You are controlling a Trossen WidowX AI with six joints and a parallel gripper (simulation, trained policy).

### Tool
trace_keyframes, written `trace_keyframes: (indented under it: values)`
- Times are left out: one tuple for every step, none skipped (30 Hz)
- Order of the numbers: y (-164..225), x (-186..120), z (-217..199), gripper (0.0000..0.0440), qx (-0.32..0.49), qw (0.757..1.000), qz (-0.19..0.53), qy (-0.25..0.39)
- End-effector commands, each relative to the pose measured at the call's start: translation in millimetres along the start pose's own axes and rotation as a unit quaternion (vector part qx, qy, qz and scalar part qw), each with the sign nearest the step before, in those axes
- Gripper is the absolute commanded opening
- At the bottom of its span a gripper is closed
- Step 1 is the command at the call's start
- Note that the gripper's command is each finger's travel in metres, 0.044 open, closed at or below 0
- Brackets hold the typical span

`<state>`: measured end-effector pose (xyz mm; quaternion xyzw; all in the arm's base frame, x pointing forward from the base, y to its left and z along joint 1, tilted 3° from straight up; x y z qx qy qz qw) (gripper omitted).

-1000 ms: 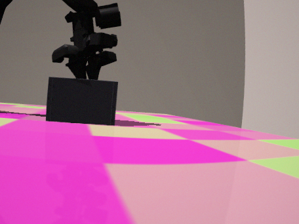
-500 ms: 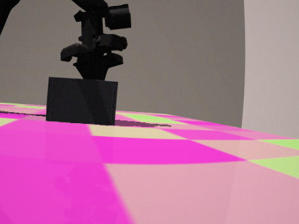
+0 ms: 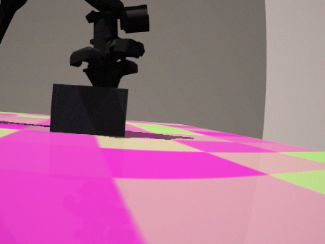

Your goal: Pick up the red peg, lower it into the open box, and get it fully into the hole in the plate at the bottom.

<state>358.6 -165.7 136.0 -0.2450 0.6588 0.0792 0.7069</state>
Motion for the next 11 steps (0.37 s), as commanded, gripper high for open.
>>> trace_keyframes:
  values:
    - [-4,4,-2,0.0144,-0.002,1.0,0.008,0.003]
    - [-5,4,-3,0.0145,-0.002,1.0,0.008,0.003]
    - [-6,4,-4,0.0145,-0.003,1.0,0.009,0.004]
    - [-8,5,-4,0.0145,-0.003,1.0,0.009,0.004]
    - [-9,4,-5,0.0146,-0.003,1.0,0.009,0.005]
    - [-11,4,-6,0.0146,-0.003,1.0,0.008,0.006]
    - [-12,4,-8,0.0147,-0.003,1.0,0.008,0.006]
    - [-14,4,-9,0.0148,-0.003,1.0,0.007,0.007]
    - [-16,3,-10,0.0149,-0.003,1.0,0.006,0.008]
    - [-17,3,-11,0.0149,-0.003,1.0,0.006,0.009]
    - [-19,3,-12,0.015,-0.003,1.0,0.005,0.01]
Point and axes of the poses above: the point midway between the two fingers, 35 mm back from their tips, its own x axis out along the fingers, its own z axis across the jaws, y = z × x, the point moved 3 cm from there along -x, back along the fingers, and after that the axes turned 12 degrees about x, right-handed, at the moved point
